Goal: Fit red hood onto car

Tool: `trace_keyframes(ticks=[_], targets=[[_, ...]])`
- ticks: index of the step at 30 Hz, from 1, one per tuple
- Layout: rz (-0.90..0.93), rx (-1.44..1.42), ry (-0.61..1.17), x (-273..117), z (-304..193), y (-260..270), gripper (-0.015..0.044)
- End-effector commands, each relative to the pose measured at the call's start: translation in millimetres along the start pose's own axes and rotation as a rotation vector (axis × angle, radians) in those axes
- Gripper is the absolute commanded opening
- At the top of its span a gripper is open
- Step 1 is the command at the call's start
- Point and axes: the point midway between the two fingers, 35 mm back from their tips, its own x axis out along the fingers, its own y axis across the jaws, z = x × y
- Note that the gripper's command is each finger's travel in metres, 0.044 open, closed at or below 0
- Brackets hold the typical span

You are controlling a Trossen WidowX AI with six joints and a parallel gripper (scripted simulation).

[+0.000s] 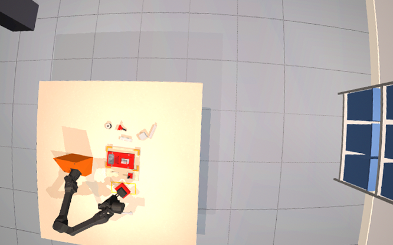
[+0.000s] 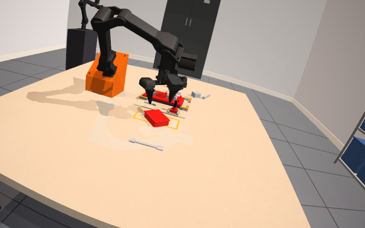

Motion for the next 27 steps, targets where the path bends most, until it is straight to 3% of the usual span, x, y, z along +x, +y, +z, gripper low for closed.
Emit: trace_keyframes(ticks=[1, 27], targets=[[-0.008, 0.015, 0.001, 1, 1, -1, 0.044], [-0.008, 0.015, 0.001, 20, 0, -1, 0.044]])
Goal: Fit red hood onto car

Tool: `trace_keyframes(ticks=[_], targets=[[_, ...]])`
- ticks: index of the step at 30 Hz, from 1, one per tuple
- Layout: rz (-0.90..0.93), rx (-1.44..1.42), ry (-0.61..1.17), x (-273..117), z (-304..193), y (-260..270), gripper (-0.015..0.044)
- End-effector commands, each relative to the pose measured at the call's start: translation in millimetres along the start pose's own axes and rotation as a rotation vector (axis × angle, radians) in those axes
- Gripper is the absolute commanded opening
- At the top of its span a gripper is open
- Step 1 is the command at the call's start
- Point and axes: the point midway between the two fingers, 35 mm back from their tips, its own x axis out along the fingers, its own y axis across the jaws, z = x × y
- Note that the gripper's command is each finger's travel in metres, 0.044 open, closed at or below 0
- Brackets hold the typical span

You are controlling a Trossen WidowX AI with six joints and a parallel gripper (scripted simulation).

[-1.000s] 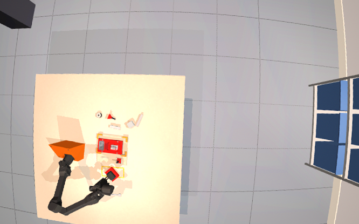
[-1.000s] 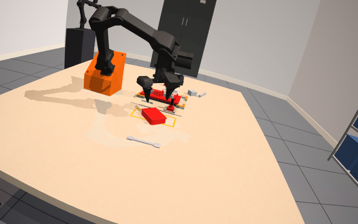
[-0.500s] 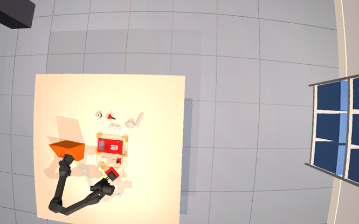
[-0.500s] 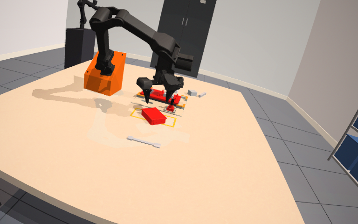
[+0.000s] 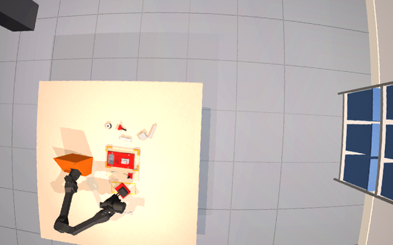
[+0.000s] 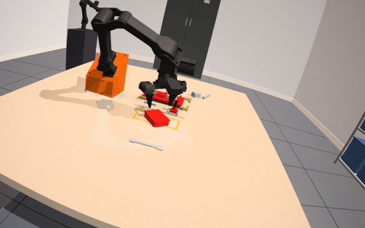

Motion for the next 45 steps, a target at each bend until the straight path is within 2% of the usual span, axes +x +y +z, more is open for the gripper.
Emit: trace_keyframes(ticks=[1, 45], targets=[[-0.007, -0.006, 0.002, 5, -2, -1, 0.044], [-0.009, -0.006, 0.0, 37, -4, -3, 0.044]])
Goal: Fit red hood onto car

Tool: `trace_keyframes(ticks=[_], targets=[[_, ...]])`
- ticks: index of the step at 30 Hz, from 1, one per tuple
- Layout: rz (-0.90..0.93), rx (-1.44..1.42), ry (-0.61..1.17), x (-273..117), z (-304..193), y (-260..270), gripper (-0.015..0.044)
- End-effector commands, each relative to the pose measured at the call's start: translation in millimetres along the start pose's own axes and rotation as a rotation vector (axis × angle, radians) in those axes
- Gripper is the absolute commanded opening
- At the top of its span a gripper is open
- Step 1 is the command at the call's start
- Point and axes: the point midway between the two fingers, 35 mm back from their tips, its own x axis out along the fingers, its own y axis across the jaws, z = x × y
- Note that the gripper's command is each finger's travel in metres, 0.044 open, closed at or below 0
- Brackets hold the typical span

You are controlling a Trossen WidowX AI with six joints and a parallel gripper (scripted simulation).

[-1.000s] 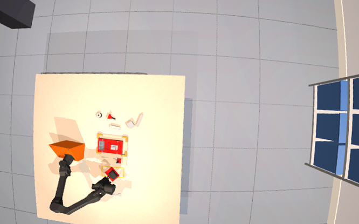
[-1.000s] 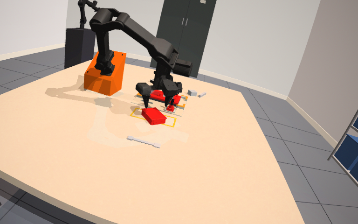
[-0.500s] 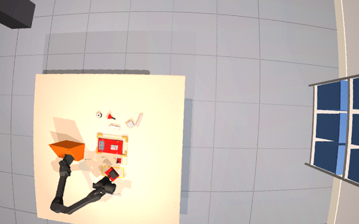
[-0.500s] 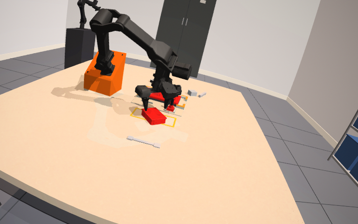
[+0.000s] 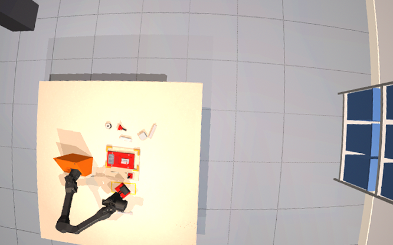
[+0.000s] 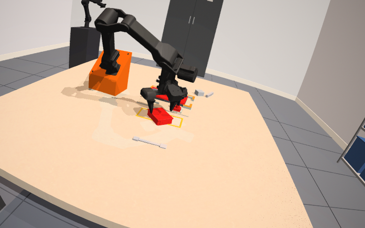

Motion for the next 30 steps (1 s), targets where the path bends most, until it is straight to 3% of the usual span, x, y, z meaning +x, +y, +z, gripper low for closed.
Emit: trace_keyframes(ticks=[1, 30], targets=[[-0.007, -0.006, 0.003, 4, -2, -2, 0.044], [-0.008, -0.006, 0.002, 17, -2, -2, 0.044]])
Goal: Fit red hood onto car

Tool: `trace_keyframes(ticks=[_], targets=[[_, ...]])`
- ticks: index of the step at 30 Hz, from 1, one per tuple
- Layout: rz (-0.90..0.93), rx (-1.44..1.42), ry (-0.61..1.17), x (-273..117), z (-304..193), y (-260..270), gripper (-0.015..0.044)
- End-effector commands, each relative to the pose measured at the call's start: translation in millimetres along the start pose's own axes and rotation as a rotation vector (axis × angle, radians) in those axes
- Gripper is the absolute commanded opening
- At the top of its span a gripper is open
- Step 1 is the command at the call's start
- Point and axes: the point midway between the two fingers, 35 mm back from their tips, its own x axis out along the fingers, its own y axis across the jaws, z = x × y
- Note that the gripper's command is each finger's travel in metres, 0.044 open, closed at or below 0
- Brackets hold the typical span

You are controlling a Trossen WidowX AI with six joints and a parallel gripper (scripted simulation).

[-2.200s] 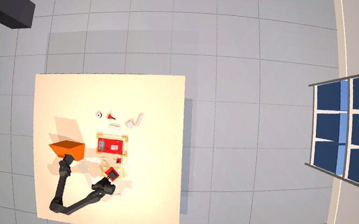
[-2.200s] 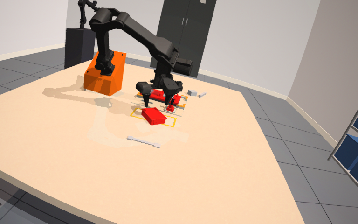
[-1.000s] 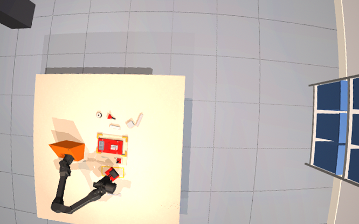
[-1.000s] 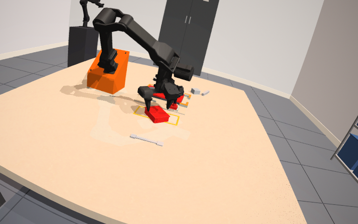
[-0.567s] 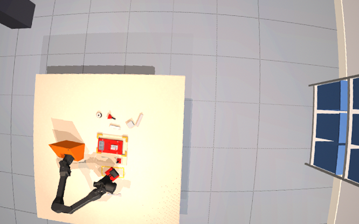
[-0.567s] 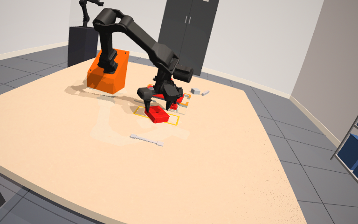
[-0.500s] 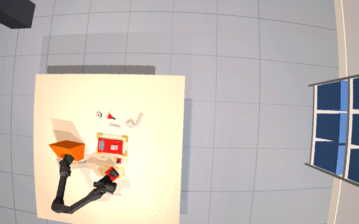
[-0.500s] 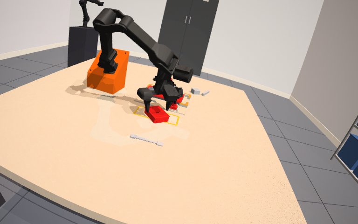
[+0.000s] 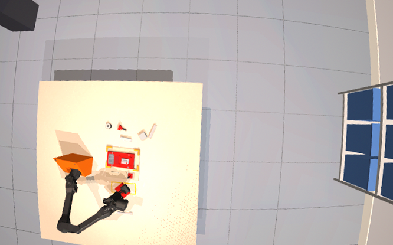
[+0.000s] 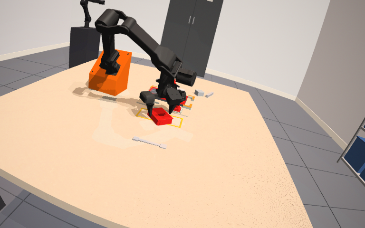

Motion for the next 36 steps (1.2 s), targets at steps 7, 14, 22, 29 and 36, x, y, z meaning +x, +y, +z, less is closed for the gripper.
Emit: trace_keyframes(ticks=[7, 14, 22, 29, 36], targets=[[-0.004, -0.004, 0.002, 6, -1, -1, 0.044], [-0.004, -0.004, 0.001, 9, -1, -1, 0.044], [-0.001, 0.0, -0.001, 7, 0, 0, 0.0308], [-0.001, -0.002, 0.0, 7, 0, 0, 0.0222], [0.0, -0.002, 0.0, -2, 0, 0, 0.0039]])
